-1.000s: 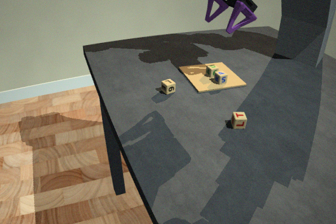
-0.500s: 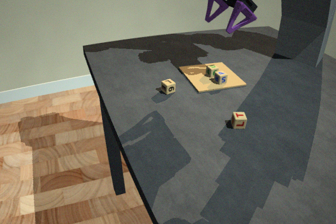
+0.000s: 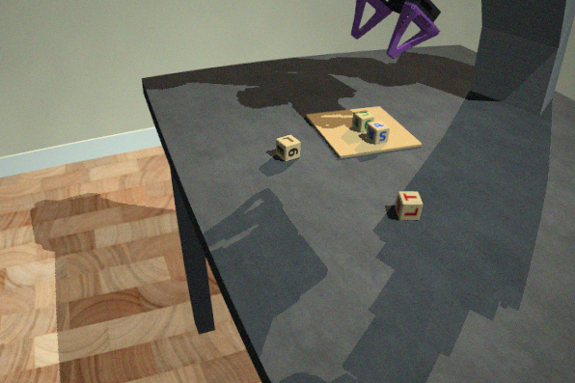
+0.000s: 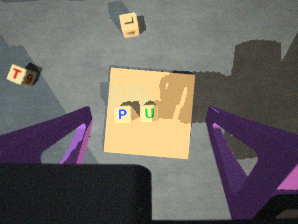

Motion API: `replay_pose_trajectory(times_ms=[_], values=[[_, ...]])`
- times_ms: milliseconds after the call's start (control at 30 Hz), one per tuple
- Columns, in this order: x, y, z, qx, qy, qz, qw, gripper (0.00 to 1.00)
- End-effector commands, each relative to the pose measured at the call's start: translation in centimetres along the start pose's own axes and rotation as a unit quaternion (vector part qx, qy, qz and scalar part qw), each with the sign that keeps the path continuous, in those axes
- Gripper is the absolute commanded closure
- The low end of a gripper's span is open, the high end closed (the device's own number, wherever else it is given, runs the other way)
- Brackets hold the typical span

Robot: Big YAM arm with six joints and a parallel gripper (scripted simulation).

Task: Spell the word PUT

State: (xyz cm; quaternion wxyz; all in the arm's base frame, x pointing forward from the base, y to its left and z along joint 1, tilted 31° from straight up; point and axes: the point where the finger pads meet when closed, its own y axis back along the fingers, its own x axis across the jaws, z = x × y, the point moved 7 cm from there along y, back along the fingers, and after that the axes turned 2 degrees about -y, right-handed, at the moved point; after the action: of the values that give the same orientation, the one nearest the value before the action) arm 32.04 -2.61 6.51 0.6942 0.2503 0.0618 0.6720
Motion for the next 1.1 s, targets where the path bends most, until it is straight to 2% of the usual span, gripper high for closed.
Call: replay_pose_trajectory(times_ms=[0,67,133,300,333,367,400,467,500,533,567,633,700,733,767,800,833,933,1000,1033,1067], values=[[0.9,-0.7,1.0,0.0,-0.011,0.008,1.0,0.0],[1.7,-1.7,1.3,0.016,-0.025,0.011,0.999,0.0],[1.7,-1.7,1.3,0.016,-0.025,0.011,0.999,0.0],[5.9,-5.2,3.4,0.089,-0.082,0.015,0.993,0.0],[5.9,-5.2,3.4,0.089,-0.082,0.015,0.993,0.0],[7.2,-5.8,4.0,0.108,-0.095,0.014,0.99,0.0],[7.0,-6.0,3.4,0.116,-0.095,0.01,0.989,0.0],[10.0,-6.7,5.4,0.145,-0.12,0.008,0.982,0.0],[10.0,-6.8,5.2,0.148,-0.12,0.007,0.982,0.0],[11.5,-6.9,6.1,0.163,-0.131,0.004,0.978,0.0],[11.3,-7.3,5.3,0.173,-0.131,-0.001,0.976,0.0],[14.6,-6.9,7.6,0.197,-0.151,-0.007,0.969,0.0],[14.6,-6.9,7.6,0.197,-0.151,-0.007,0.969,0.0],[15.6,-7.4,6.9,0.228,-0.157,-0.023,0.961,0.0],[17.0,-7.0,7.8,0.238,-0.164,-0.028,0.957,0.0],[16.9,-7.2,7.5,0.241,-0.164,-0.03,0.956,0.0],[18.4,-6.2,9.2,0.241,-0.172,-0.028,0.955,0.0],[21.2,-4.9,10.8,0.264,-0.184,-0.041,0.946,0.0],[22.1,-4.5,11.0,0.276,-0.187,-0.05,0.941,0.0],[22.1,-5.1,10.1,0.289,-0.185,-0.061,0.937,0.0],[22.2,-5.0,10.1,0.29,-0.185,-0.063,0.937,0.0]])
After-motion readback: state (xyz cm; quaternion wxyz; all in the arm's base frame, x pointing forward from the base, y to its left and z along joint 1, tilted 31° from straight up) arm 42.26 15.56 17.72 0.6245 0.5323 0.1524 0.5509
